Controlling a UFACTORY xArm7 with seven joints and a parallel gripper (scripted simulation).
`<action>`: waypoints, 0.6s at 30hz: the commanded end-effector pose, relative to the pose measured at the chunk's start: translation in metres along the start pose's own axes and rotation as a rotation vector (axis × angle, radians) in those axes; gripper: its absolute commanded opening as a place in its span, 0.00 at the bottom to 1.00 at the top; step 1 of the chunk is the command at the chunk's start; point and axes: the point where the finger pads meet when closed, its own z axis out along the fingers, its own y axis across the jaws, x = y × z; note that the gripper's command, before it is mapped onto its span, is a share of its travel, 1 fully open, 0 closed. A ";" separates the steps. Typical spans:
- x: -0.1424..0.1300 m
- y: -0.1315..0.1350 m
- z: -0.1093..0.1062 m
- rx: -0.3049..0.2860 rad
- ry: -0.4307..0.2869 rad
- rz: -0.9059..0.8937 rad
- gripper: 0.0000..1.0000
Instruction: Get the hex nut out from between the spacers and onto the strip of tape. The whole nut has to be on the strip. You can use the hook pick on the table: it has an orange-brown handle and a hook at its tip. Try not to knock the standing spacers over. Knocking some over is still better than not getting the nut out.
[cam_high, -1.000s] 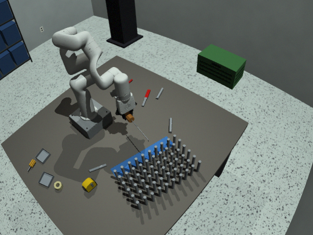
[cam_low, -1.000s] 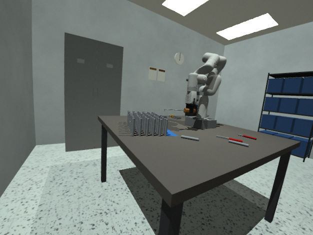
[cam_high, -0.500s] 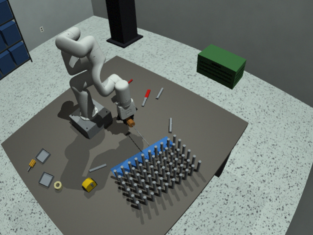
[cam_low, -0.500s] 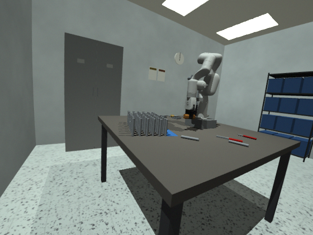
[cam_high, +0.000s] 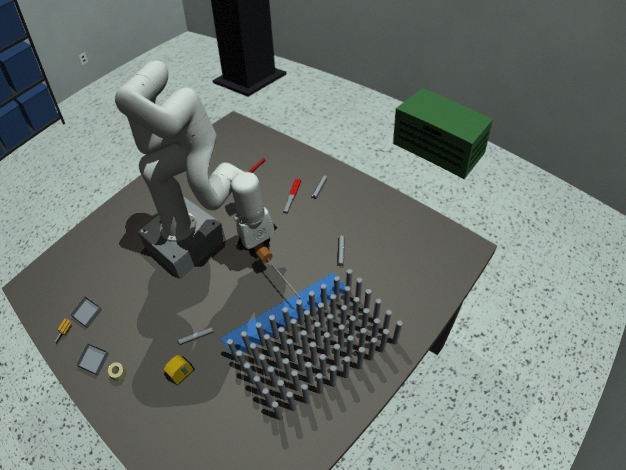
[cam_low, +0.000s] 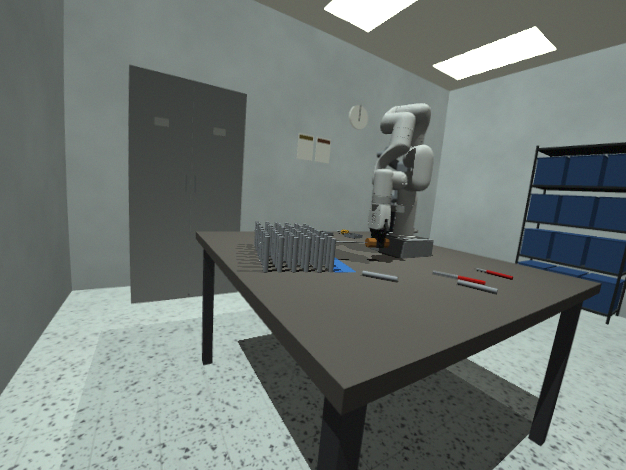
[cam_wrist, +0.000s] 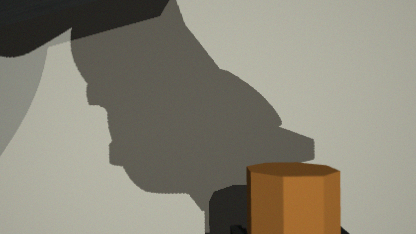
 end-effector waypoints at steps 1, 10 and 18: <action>-0.003 0.000 0.008 0.020 -0.008 0.002 0.00; -0.003 0.000 0.014 0.020 -0.008 0.002 0.00; -0.003 0.000 0.015 0.020 -0.008 0.002 0.00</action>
